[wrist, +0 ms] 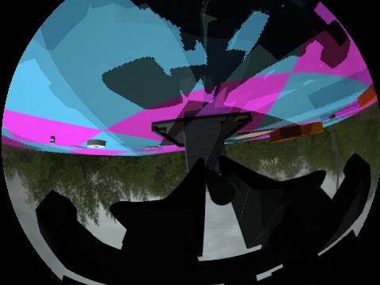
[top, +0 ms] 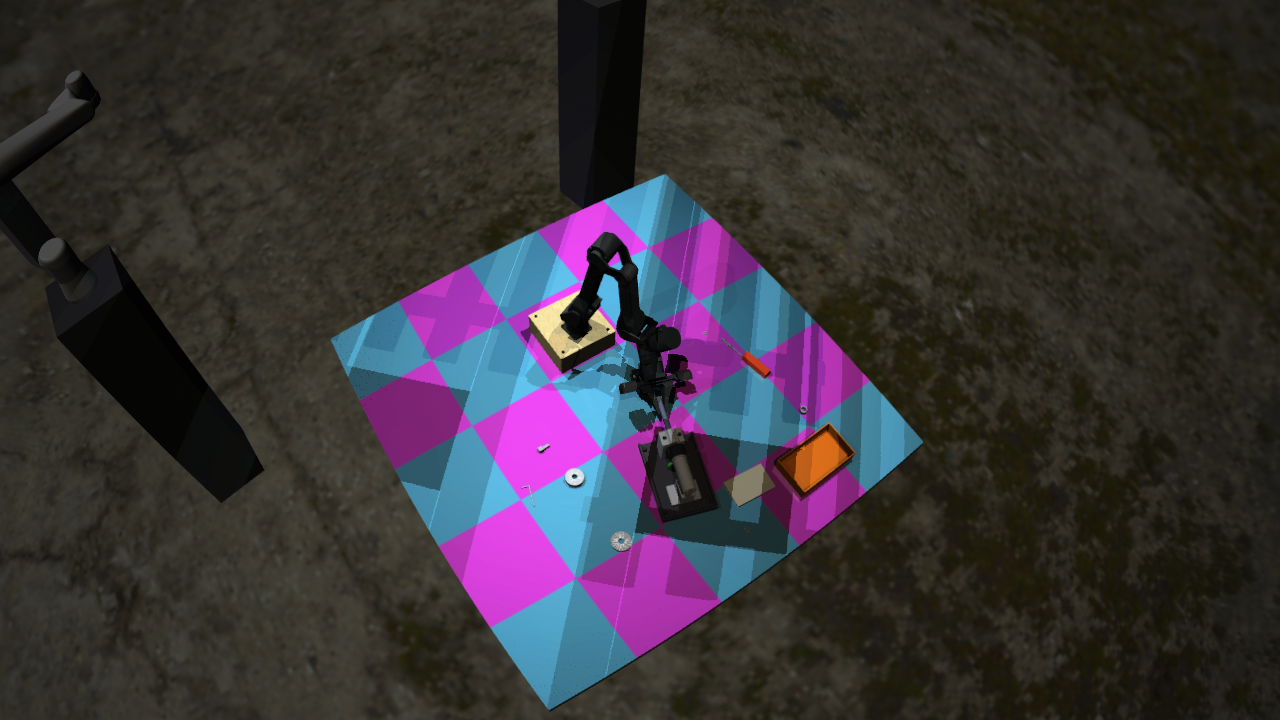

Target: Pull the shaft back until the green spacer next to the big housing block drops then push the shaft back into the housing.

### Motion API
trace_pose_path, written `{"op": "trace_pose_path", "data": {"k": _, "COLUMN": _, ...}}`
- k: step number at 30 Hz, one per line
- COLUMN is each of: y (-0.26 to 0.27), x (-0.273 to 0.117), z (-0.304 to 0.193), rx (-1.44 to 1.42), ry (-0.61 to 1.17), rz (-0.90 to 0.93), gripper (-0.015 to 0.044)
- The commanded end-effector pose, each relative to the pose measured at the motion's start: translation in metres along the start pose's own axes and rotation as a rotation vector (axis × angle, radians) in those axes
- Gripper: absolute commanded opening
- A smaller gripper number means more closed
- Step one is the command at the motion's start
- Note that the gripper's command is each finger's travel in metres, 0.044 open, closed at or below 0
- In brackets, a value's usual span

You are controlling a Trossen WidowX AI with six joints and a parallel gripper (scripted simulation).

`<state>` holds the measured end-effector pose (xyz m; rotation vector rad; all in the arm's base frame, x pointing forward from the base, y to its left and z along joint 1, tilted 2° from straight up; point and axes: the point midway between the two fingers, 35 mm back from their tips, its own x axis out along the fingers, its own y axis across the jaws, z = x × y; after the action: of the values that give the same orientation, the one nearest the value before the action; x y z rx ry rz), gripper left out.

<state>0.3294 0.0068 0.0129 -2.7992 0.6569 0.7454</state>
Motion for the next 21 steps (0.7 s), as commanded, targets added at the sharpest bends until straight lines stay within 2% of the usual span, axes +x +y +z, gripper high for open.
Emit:
{"op": "trace_pose_path", "data": {"k": 1, "y": 0.0001, "x": 0.0007, "z": -0.0008, "rx": -0.003, "ry": 0.001, "rz": 0.001, "gripper": 0.0}}
{"op": "trace_pose_path", "data": {"k": 21, "y": 0.0001, "x": 0.0037, "z": -0.0026, "rx": -0.003, "ry": 0.002, "rz": 0.001, "gripper": 0.0}}
